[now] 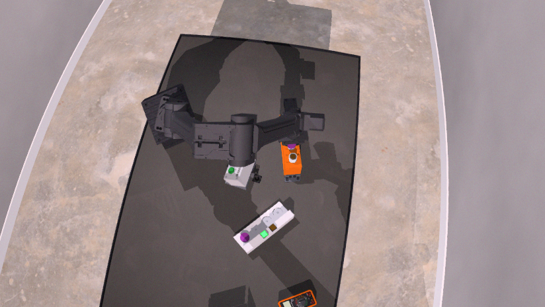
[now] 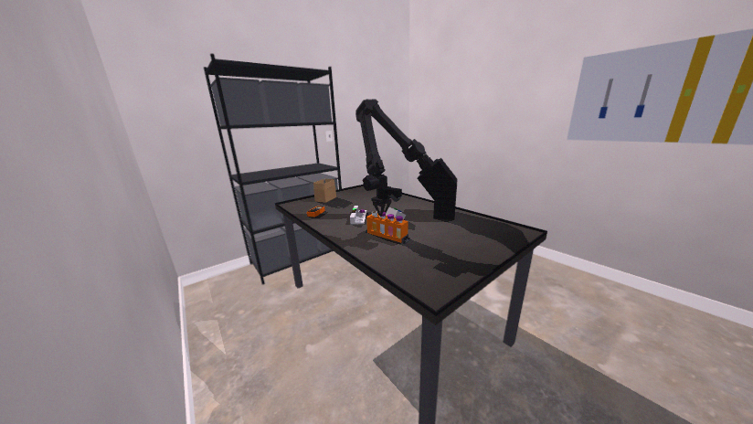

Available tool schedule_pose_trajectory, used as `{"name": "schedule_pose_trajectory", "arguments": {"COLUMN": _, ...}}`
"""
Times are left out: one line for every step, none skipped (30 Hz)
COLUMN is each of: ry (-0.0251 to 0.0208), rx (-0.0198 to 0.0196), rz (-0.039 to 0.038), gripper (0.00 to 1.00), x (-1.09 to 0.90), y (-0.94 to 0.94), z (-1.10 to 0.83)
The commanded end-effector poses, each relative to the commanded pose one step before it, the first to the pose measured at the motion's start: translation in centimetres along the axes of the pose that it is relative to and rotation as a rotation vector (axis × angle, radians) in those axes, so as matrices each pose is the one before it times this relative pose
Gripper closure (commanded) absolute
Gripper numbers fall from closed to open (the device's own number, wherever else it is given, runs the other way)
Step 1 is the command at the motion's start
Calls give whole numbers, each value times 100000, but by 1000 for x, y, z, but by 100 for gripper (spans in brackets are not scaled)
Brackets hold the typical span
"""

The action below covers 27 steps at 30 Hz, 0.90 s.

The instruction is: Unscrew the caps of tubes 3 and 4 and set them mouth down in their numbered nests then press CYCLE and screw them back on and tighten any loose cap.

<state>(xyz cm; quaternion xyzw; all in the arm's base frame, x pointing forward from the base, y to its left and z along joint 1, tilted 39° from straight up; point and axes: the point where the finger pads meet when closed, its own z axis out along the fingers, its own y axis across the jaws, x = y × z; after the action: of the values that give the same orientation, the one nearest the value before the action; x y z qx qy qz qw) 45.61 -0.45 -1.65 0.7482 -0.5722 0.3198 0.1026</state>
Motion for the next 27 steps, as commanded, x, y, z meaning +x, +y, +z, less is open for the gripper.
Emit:
{"name": "schedule_pose_trajectory", "arguments": {"ry": -161, "rx": 1019, "rz": -865, "gripper": 100, "x": 85, "y": -643, "z": -154}}
{"name": "schedule_pose_trajectory", "arguments": {"ry": 0, "rx": 0, "rz": 0, "gripper": 100, "x": 0, "y": 0, "z": 0}}
{"name": "schedule_pose_trajectory", "arguments": {"ry": 0, "rx": 0, "rz": 0, "gripper": 100, "x": 0, "y": 0, "z": 0}}
{"name": "schedule_pose_trajectory", "arguments": {"ry": 0, "rx": 0, "rz": 0, "gripper": 100, "x": 0, "y": 0, "z": 0}}
{"name": "schedule_pose_trajectory", "arguments": {"ry": 0, "rx": 0, "rz": 0, "gripper": 100, "x": 0, "y": 0, "z": 0}}
{"name": "schedule_pose_trajectory", "arguments": {"ry": 0, "rx": 0, "rz": 0, "gripper": 100, "x": 0, "y": 0, "z": 0}}
{"name": "schedule_pose_trajectory", "arguments": {"ry": -1, "rx": 0, "rz": 3, "gripper": 100, "x": -6, "y": 2, "z": -7}}
{"name": "schedule_pose_trajectory", "arguments": {"ry": -123, "rx": -1622, "rz": 6397, "gripper": 100, "x": 98, "y": 202, "z": 738}}
{"name": "schedule_pose_trajectory", "arguments": {"ry": 12, "rx": 18, "rz": 5066, "gripper": 100, "x": 18, "y": -3, "z": 16}}
{"name": "schedule_pose_trajectory", "arguments": {"ry": 10, "rx": 19, "rz": 5062, "gripper": 100, "x": 16, "y": -4, "z": 14}}
{"name": "schedule_pose_trajectory", "arguments": {"ry": 10, "rx": 20, "rz": 5059, "gripper": 100, "x": 15, "y": -6, "z": 13}}
{"name": "schedule_pose_trajectory", "arguments": {"ry": 34, "rx": 23, "rz": 5057, "gripper": 100, "x": 18, "y": -7, "z": 13}}
{"name": "schedule_pose_trajectory", "arguments": {"ry": 0, "rx": 0, "rz": 0, "gripper": 100, "x": 0, "y": 0, "z": 0}}
{"name": "schedule_pose_trajectory", "arguments": {"ry": 0, "rx": 0, "rz": 0, "gripper": 100, "x": 0, "y": 0, "z": 0}}
{"name": "schedule_pose_trajectory", "arguments": {"ry": 23, "rx": 27, "rz": 5031, "gripper": 100, "x": 7, "y": -11, "z": 4}}
{"name": "schedule_pose_trajectory", "arguments": {"ry": 5, "rx": 22, "rz": 5057, "gripper": 100, "x": 13, "y": -8, "z": 13}}
{"name": "schedule_pose_trajectory", "arguments": {"ry": -2, "rx": 28, "rz": 5044, "gripper": 100, "x": 7, "y": -9, "z": 9}}
{"name": "schedule_pose_trajectory", "arguments": {"ry": -31, "rx": 48, "rz": 4921, "gripper": 100, "x": -44, "y": -16, "z": -30}}
{"name": "schedule_pose_trajectory", "arguments": {"ry": 7, "rx": 51, "rz": 5016, "gripper": 100, "x": -4, "y": -11, "z": 0}}
{"name": "schedule_pose_trajectory", "arguments": {"ry": -6, "rx": 40, "rz": 5026, "gripper": 100, "x": -2, "y": -10, "z": 3}}
{"name": "schedule_pose_trajectory", "arguments": {"ry": -17, "rx": 50, "rz": 5006, "gripper": 100, "x": -12, "y": -9, "z": -3}}
{"name": "schedule_pose_trajectory", "arguments": {"ry": -19, "rx": 65, "rz": 4961, "gripper": 100, "x": -20, "y": -7, "z": -9}}
{"name": "schedule_pose_trajectory", "arguments": {"ry": -34, "rx": 73, "rz": 4272, "gripper": 100, "x": -16, "y": -7, "z": -6}}
{"name": "schedule_pose_trajectory", "arguments": {"ry": -29, "rx": 51, "rz": 4289, "gripper": 100, "x": -5, "y": -9, "z": 2}}
{"name": "schedule_pose_trajectory", "arguments": {"ry": -19, "rx": 36, "rz": 4272, "gripper": 100, "x": 5, "y": -12, "z": 10}}
{"name": "schedule_pose_trajectory", "arguments": {"ry": 15, "rx": -11, "rz": 4266, "gripper": 100, "x": 14, "y": 1, "z": 10}}
{"name": "schedule_pose_trajectory", "arguments": {"ry": 3, "rx": 5, "rz": 4241, "gripper": 100, "x": 11, "y": -4, "z": 10}}
